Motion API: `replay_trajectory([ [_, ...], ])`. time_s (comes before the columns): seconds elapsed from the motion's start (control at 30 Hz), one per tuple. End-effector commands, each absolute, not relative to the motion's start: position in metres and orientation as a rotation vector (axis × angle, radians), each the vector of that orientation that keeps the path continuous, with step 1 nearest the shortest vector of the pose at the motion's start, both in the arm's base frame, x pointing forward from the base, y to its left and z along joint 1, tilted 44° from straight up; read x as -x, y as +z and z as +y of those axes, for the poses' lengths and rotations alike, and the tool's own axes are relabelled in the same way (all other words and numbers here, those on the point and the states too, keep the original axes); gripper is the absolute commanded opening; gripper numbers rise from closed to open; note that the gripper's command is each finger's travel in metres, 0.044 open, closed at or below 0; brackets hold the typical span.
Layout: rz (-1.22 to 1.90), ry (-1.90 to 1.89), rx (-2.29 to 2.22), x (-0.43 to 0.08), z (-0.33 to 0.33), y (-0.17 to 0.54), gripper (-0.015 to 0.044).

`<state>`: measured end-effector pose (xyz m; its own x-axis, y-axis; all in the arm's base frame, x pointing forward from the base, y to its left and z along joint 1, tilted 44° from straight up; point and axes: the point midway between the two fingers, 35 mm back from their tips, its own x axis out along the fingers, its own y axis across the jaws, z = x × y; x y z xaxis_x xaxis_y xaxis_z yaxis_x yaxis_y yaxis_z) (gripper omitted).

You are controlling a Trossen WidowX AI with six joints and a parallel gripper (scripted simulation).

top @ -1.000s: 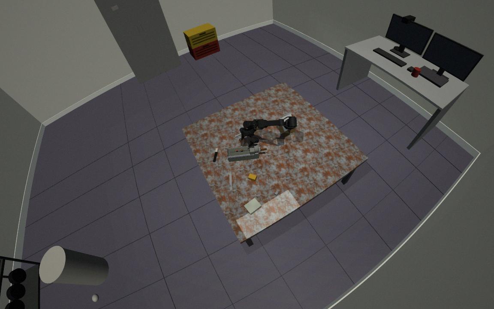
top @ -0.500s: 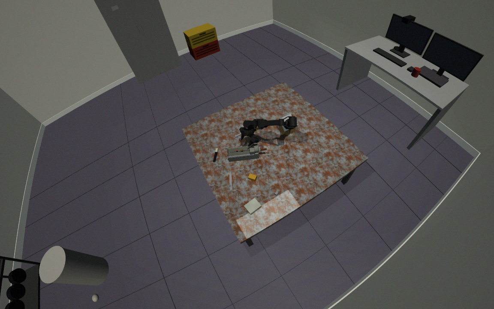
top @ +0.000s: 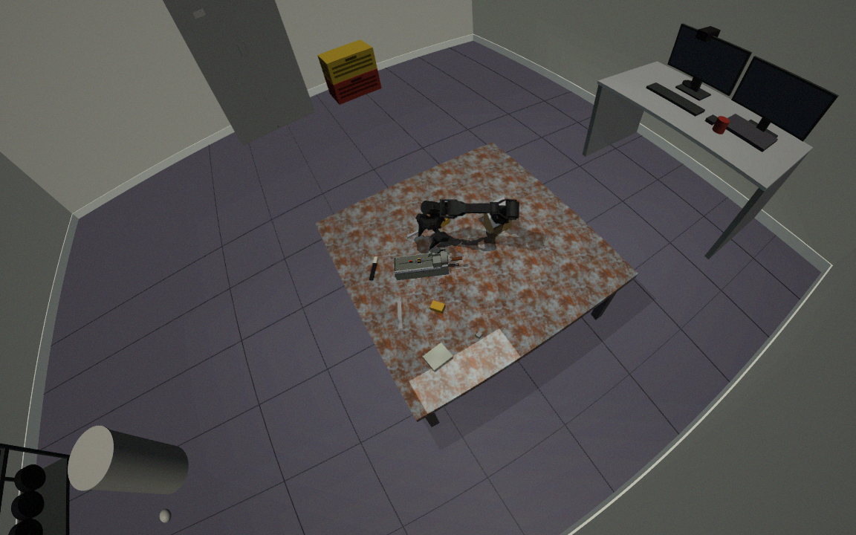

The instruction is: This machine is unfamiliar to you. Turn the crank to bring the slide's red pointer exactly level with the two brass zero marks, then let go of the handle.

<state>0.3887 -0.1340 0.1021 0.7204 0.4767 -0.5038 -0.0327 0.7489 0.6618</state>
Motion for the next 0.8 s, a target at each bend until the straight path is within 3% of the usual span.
replay_trajectory([
  [0.0, 0.746, 0.267, -0.695, -0.385, -0.122, 0.114, 0.044],
  [0.77, 0.825, -0.132, -0.888, -0.324, -0.053, 0.167, 0.044],
])
